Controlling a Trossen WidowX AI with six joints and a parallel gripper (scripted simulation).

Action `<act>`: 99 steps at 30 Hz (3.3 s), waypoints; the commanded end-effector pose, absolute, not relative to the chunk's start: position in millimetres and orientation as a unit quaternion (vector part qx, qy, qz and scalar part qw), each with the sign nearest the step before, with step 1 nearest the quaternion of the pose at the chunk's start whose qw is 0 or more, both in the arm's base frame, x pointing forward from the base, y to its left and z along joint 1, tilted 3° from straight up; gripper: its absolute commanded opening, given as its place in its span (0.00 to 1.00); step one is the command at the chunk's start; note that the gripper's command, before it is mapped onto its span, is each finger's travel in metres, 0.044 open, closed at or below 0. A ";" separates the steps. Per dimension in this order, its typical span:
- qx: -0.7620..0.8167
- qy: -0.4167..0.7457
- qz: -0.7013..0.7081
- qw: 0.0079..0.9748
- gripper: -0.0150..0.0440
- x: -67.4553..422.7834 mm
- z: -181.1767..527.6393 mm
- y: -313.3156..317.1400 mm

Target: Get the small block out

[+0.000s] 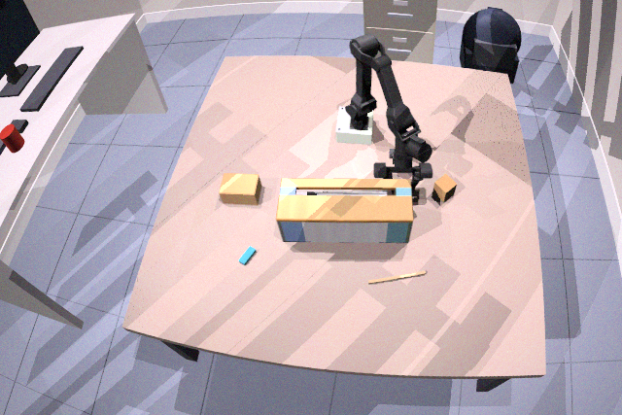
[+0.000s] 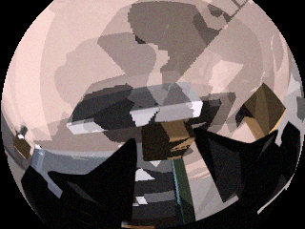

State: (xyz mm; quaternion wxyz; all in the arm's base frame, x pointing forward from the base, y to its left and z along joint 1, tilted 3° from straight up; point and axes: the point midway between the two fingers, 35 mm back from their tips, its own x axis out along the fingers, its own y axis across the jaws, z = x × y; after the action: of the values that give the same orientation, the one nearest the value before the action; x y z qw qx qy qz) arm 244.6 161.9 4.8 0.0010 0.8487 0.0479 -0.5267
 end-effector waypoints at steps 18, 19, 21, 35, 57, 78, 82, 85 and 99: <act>0.849 0.047 -0.527 0.002 0.25 243.8 50.9 160.1; 0.849 0.047 -0.527 0.002 0.25 243.2 56.9 159.4; 0.849 0.047 -0.527 0.002 0.25 242.1 64.4 158.5; 0.847 0.099 -0.523 0.020 0.25 237.6 95.0 150.8; 0.846 0.230 -0.468 0.112 0.25 218.2 163.0 124.8; 0.846 0.230 -0.468 0.112 0.25 218.2 163.0 124.8; 0.846 0.230 -0.468 0.112 0.25 218.2 163.0 124.8; 0.846 0.230 -0.468 0.112 0.25 218.2 163.0 124.8; 0.846 0.230 -0.468 0.112 0.25 218.2 163.0 124.8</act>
State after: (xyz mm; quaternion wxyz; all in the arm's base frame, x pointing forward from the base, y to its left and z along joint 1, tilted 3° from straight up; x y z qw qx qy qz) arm 218.2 124.2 161.6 0.1107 0.8458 0.2273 -0.4698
